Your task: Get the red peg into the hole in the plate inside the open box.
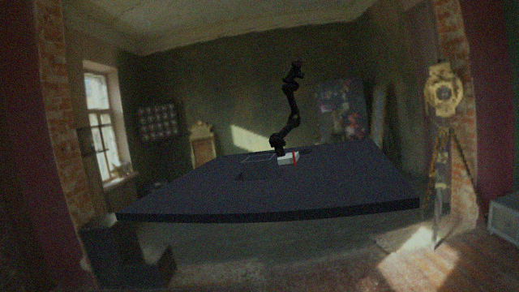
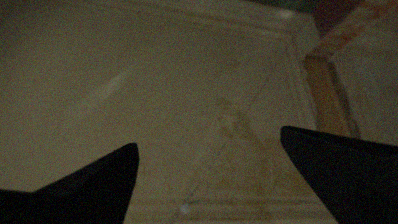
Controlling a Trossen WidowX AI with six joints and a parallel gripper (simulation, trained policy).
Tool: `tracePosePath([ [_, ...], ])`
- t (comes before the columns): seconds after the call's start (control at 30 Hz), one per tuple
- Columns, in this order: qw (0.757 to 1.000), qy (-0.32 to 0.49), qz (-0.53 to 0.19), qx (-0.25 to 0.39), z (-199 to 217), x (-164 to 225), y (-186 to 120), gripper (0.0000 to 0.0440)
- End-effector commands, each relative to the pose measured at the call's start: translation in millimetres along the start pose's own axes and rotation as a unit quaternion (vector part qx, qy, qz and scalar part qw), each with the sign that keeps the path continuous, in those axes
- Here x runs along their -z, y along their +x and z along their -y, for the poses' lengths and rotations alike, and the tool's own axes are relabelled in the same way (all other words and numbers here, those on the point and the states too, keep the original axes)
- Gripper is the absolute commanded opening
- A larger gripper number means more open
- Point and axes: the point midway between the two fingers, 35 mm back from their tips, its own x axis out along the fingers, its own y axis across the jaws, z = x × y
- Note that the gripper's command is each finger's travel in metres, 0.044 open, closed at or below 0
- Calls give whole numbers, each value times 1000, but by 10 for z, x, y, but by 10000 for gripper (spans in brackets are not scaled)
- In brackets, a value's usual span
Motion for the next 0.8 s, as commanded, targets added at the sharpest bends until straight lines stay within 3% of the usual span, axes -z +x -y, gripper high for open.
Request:
tracePosePath([
  [0.0, 1000, -1, -7, -1, -23, 40, -10, 426],
  [0.4, 983, 108, -137, -53, -711, 810, -296, 440],
  [0.77, 931, 229, -256, -122, -1605, 1335, -721, 440],
])
